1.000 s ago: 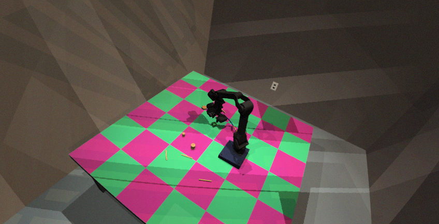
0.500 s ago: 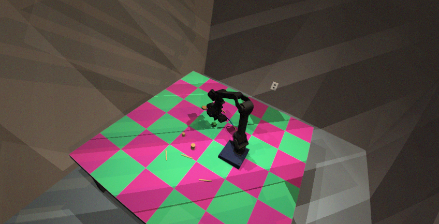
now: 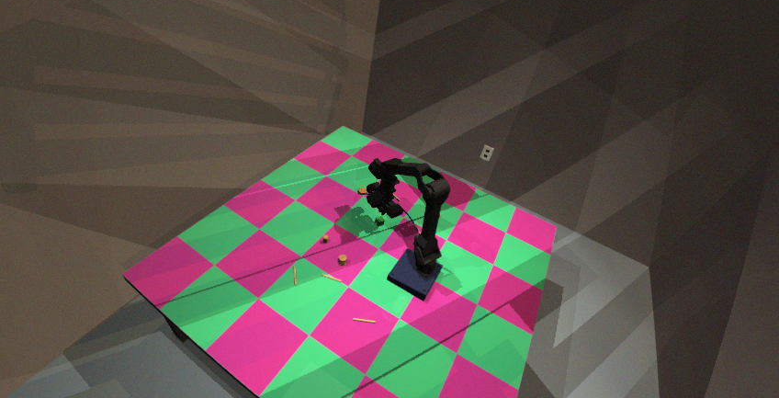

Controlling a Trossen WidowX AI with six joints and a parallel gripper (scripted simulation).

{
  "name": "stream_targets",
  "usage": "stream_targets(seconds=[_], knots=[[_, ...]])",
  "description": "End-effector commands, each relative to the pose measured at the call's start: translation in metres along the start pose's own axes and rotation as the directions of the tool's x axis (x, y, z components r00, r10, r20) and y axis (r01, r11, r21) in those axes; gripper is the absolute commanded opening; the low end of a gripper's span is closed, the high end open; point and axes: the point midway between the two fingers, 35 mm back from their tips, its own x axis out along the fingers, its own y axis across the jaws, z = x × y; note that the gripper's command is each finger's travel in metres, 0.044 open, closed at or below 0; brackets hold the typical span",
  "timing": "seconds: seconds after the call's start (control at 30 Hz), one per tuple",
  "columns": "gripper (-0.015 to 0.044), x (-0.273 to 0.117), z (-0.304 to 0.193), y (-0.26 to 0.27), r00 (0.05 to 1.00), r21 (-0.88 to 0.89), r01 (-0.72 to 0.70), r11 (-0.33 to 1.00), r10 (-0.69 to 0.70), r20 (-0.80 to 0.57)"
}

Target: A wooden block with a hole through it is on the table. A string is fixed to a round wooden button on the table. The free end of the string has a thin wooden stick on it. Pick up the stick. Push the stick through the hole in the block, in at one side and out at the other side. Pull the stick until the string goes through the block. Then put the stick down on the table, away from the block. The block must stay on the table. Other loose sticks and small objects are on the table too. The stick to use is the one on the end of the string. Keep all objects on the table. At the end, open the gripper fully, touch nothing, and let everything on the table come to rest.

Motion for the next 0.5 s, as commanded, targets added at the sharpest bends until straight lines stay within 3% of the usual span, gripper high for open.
stream_targets(seconds=[0.0, 0.1, 0.17, 0.47], knots=[[0.0157, 0.0000, 0.0000, 0.0000, 1.000, 0.000, 0.000, 1.000, 0.000, 0.000], [0.0236, 0.0000, 0.0000, 0.0000, 1.000, 0.000, 0.000, 1.000, 0.000, 0.000], [0.0236, 0.0000, 0.0000, 0.0000, 1.000, 0.000, 0.000, 1.000, 0.000, 0.000], [0.0000, 0.0000, 0.0000, 0.0000, 1.000, 0.000, 0.000, 1.000, 0.000, 0.000]])
